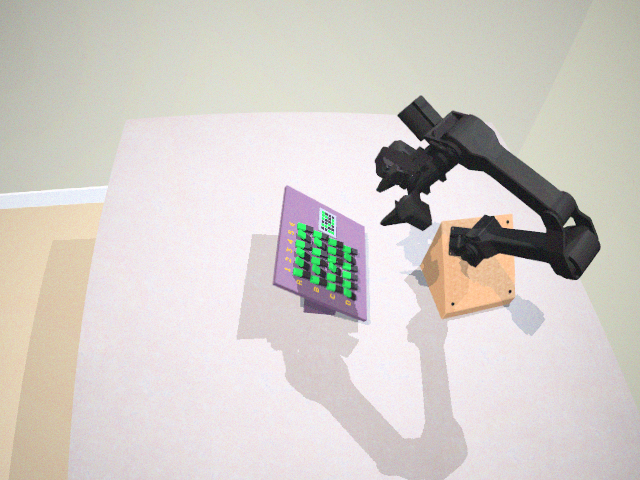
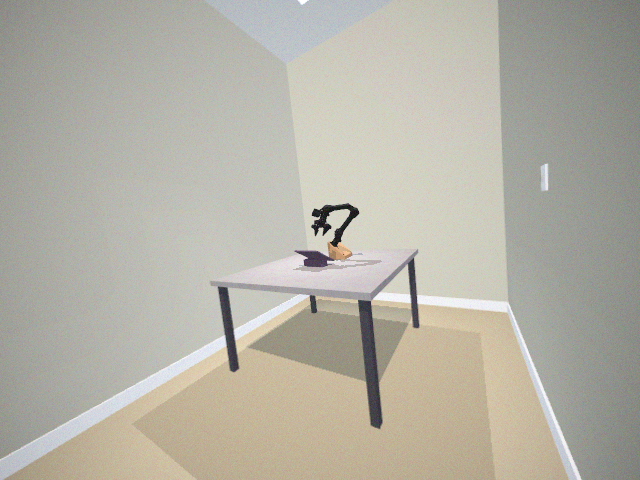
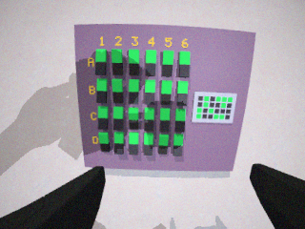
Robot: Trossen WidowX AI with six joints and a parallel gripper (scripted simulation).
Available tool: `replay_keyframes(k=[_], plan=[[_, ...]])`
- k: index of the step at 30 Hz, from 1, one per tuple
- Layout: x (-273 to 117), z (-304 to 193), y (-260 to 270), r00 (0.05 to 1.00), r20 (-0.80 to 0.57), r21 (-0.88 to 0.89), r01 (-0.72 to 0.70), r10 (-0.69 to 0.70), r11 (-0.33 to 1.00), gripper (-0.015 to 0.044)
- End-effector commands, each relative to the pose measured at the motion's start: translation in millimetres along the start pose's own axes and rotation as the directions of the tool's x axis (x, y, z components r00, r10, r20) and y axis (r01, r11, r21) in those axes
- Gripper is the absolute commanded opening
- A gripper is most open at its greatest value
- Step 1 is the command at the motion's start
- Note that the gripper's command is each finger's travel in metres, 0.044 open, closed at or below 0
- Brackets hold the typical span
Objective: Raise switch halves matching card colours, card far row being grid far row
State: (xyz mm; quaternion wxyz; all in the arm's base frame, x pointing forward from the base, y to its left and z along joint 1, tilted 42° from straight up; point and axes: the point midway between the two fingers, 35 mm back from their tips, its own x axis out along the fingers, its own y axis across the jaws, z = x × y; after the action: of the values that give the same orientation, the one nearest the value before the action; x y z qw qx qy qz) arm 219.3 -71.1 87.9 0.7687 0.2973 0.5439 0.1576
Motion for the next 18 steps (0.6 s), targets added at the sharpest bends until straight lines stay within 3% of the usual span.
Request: replay_keyframes(k=[1,10,15,18], plan=[[2,1,0,1.0,-0.001,0.001,0.001,-0.001,1.0,0.0374],[88,67,36,1.0,0.026,0.035,0.002,-0.003,0.999,0.0137],[95,71,42,1.0,0.031,0.038,-0.006,0.005,0.999,0.0006],[119,73,42,1.0,0.013,0.038,-0.007,0.006,0.999,0.0]])
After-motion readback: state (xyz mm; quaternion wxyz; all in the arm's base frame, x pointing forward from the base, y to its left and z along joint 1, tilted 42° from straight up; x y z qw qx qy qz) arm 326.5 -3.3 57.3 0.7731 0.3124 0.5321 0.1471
